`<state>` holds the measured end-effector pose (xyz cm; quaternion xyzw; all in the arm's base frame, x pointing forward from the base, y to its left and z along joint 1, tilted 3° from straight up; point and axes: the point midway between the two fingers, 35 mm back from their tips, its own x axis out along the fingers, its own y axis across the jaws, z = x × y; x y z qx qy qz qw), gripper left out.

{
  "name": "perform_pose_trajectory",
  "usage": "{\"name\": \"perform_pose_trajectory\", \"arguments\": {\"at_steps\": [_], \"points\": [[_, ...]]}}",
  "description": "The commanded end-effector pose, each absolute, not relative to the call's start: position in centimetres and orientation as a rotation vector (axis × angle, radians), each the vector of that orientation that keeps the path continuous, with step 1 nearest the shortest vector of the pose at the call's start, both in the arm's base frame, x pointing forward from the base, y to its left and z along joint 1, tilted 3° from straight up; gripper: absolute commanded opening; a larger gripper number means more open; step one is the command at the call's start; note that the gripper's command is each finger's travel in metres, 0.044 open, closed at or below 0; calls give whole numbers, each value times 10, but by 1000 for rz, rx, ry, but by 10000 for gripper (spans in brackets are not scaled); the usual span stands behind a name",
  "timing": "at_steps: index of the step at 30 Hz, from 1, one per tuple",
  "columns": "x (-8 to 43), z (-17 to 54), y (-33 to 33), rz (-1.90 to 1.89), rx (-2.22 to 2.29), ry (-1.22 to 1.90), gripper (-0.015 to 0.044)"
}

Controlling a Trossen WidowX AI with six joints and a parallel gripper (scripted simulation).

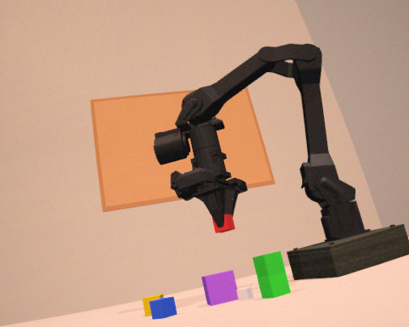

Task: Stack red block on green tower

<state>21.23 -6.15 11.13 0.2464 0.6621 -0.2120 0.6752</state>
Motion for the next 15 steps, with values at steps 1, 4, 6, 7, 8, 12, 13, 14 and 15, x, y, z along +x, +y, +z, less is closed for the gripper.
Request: {"name": "perform_pose_trajectory", "arguments": {"at_steps": [1,4,6,7,8,12,13,14,15], "points": [[216,112,-49,-482,555,1488,0],[219,113,-37,-482,555,1488,0],[220,113,-30,-481,556,1488,0],[221,113,-26,-481,556,1488,0],[222,114,-23,-481,556,1488,0],[224,114,-8,-480,557,1488,0],[225,115,-4,-479,558,1488,0],[225,115,0,-479,558,1488,0],[225,115,4,-479,558,1488,0]]}}
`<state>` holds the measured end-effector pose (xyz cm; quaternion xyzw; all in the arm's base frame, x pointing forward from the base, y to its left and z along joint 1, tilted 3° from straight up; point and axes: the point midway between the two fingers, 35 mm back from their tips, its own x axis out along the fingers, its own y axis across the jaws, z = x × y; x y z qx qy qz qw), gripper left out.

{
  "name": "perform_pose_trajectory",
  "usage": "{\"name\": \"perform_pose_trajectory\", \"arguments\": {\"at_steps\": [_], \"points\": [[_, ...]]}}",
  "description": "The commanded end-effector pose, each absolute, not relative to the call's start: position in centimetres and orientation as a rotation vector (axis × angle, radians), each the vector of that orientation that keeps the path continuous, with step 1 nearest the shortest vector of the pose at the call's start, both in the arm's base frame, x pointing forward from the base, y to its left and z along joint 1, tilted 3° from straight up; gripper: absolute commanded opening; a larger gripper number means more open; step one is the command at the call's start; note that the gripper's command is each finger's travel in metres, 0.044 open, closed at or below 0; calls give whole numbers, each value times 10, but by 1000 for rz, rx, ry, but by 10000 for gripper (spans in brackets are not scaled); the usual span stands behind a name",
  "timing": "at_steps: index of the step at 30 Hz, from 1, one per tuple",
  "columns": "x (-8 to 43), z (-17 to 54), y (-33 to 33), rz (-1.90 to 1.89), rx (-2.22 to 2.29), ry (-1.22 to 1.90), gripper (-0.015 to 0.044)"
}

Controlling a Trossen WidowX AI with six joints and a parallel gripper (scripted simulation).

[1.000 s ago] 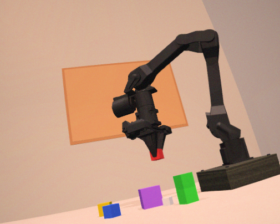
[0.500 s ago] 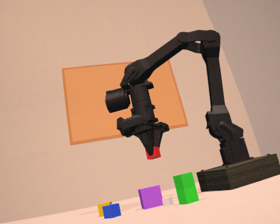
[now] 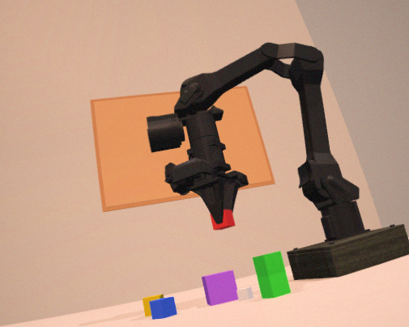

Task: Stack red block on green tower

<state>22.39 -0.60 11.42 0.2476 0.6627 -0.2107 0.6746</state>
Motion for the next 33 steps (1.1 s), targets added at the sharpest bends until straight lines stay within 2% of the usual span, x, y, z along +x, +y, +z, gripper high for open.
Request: {"name": "perform_pose_trajectory", "arguments": {"at_steps": [1,33], "points": [[225,115,8,-478,559,1488,0],[199,117,112,-466,572,1495,0]]}}
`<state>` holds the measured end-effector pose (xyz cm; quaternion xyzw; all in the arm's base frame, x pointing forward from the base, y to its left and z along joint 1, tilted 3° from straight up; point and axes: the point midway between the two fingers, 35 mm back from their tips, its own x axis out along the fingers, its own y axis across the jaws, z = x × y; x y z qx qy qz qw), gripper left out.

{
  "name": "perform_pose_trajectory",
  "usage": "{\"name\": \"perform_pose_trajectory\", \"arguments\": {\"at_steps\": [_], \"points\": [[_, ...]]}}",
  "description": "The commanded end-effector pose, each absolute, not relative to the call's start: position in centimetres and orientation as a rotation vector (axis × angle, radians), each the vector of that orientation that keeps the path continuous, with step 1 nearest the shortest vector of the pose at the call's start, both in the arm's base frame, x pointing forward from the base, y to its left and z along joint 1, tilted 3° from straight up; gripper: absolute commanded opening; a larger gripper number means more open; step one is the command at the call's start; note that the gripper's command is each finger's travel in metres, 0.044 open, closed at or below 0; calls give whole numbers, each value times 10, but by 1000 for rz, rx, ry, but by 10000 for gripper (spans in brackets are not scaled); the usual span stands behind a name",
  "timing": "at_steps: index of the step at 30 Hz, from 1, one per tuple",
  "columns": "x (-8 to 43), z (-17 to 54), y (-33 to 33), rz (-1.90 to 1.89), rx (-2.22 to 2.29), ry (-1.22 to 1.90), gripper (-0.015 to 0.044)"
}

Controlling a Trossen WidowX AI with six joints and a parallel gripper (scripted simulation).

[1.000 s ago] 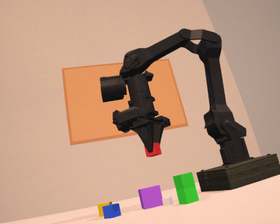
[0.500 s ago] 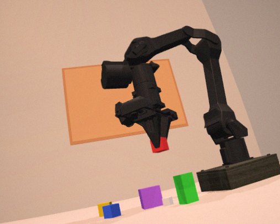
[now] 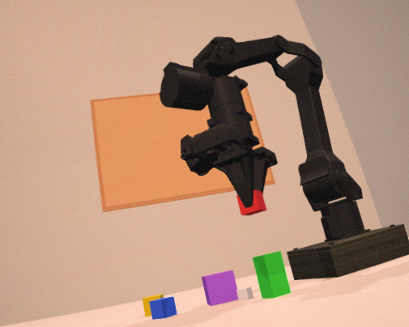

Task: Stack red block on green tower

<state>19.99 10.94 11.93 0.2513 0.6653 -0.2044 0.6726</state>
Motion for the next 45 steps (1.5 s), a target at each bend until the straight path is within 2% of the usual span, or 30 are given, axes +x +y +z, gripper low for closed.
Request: {"name": "perform_pose_trajectory", "arguments": {"at_steps": [1,21,45], "points": [[199,113,112,-466,572,1495,0],[201,59,117,-466,572,1495,0],[201,58,117,-466,572,1495,0]]}}
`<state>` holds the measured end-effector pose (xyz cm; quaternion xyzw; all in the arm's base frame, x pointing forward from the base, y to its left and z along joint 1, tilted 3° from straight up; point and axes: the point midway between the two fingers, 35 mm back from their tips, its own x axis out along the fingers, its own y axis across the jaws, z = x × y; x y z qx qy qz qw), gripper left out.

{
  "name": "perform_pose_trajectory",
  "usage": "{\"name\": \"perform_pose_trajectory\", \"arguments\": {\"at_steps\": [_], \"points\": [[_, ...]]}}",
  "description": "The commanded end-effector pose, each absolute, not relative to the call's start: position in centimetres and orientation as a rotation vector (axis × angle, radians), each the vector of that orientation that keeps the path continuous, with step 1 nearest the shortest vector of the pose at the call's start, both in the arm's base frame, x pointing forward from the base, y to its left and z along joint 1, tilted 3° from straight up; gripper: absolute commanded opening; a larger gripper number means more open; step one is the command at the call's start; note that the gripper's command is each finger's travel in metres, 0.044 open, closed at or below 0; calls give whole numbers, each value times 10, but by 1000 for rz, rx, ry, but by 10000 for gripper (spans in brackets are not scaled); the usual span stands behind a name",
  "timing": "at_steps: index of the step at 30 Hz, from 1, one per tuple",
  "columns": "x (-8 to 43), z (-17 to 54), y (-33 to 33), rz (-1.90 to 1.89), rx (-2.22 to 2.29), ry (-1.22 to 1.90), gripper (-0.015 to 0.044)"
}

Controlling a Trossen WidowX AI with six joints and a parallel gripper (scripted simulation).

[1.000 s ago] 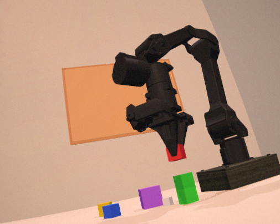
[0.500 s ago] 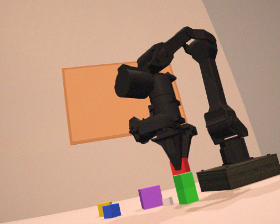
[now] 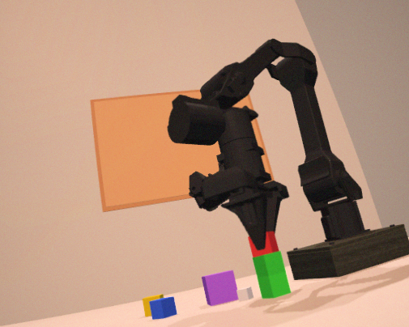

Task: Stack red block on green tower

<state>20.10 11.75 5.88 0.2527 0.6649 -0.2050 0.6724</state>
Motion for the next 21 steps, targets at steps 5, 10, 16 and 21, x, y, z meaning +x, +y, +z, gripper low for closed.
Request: {"name": "perform_pose_trajectory", "arguments": {"at_steps": [5,10,16,21], "points": [[201,58,117,-466,572,1495,0],[201,59,117,-463,568,1498,26],[201,59,117,-463,568,1498,184],[201,59,117,-463,568,1498,315]]}}
